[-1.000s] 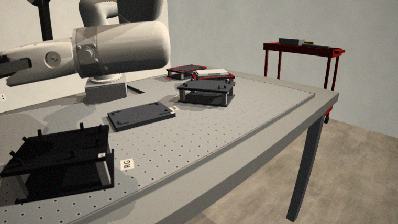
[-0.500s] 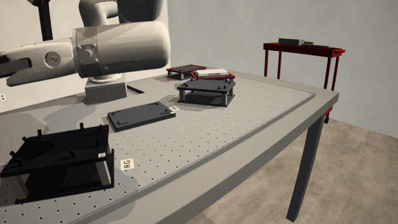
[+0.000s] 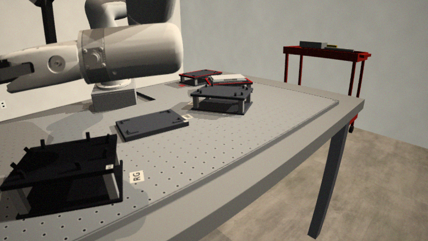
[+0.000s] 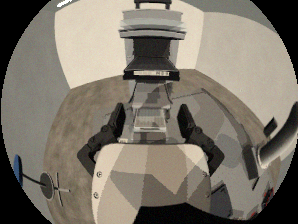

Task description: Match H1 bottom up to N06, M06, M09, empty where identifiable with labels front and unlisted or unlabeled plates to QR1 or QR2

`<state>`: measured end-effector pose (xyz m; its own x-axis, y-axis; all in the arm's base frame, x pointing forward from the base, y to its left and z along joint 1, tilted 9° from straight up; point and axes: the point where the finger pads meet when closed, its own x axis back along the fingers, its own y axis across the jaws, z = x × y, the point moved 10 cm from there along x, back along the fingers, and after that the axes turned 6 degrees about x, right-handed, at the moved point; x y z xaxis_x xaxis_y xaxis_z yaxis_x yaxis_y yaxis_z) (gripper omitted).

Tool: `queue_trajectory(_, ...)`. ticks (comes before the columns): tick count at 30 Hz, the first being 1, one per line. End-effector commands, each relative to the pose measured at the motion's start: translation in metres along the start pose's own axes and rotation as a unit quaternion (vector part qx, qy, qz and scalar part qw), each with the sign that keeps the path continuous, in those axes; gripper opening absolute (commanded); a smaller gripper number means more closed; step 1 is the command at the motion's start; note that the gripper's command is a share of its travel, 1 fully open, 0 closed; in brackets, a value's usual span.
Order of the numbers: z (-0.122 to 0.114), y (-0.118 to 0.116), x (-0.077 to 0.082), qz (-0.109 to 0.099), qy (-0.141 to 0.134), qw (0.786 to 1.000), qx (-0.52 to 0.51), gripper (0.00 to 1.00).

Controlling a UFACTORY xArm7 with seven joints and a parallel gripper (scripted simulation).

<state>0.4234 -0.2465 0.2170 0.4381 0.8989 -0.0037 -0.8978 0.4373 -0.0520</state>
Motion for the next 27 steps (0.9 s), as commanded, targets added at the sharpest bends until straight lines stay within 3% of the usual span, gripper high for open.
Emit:
queue_trajectory(1,0.0014,-0.0006,-0.0002,0.000,0.000,1.000,-0.002,1.00)
queue_trajectory(27,0.0014,-0.0006,0.0024,0.000,0.000,1.000,-0.002,1.00)
